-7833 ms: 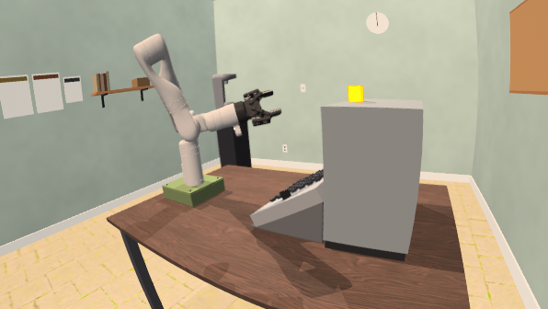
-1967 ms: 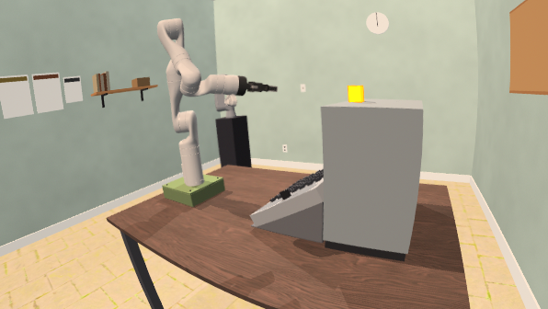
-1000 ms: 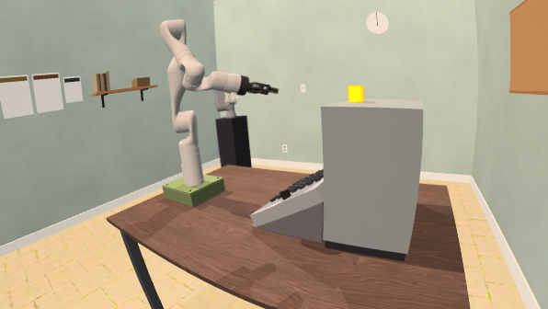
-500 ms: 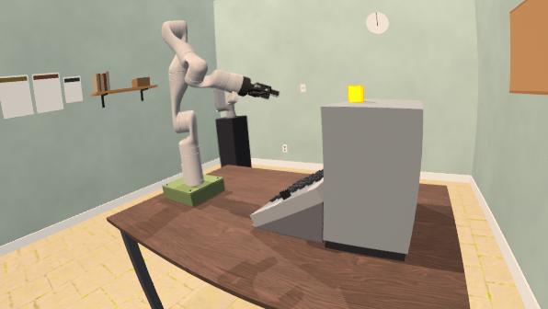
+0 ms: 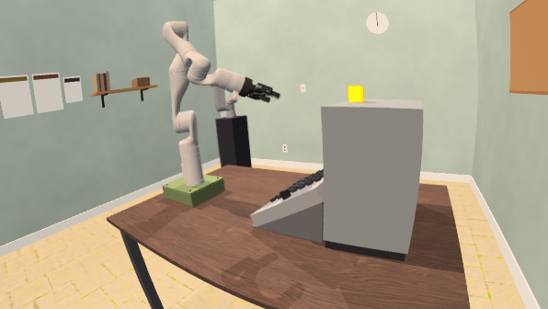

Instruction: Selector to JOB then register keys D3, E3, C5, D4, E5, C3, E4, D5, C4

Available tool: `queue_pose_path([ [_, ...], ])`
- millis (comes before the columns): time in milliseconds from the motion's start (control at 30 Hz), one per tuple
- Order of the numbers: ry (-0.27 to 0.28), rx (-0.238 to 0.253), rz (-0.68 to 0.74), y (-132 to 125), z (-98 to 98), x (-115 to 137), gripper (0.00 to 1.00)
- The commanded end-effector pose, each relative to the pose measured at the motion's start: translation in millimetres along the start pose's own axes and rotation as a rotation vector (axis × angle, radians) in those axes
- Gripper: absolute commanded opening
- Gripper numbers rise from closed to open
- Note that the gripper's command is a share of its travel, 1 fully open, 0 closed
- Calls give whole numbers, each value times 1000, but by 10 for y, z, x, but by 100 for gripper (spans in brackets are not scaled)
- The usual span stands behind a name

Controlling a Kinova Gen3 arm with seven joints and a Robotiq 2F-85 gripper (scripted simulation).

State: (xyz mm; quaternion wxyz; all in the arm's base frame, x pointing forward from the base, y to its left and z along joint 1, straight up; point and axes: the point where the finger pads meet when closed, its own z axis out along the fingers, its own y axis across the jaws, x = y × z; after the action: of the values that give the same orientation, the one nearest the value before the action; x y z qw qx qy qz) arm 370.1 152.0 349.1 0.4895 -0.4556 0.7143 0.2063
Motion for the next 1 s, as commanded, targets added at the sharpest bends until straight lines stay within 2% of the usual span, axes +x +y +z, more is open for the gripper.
queue_pose_path([
  [0,42,4,-28,5,45,34,100],
  [200,42,4,-28,5,45,34,100],
  [233,94,13,-65,-7,88,108,100],
  [500,94,13,-65,-7,88,108,100],
  [533,145,22,-101,-24,130,184,100],
  [900,145,22,-101,-24,130,184,100],
  [933,195,31,-136,-47,170,261,100],
  [967,195,31,-136,-47,170,261,100],
])
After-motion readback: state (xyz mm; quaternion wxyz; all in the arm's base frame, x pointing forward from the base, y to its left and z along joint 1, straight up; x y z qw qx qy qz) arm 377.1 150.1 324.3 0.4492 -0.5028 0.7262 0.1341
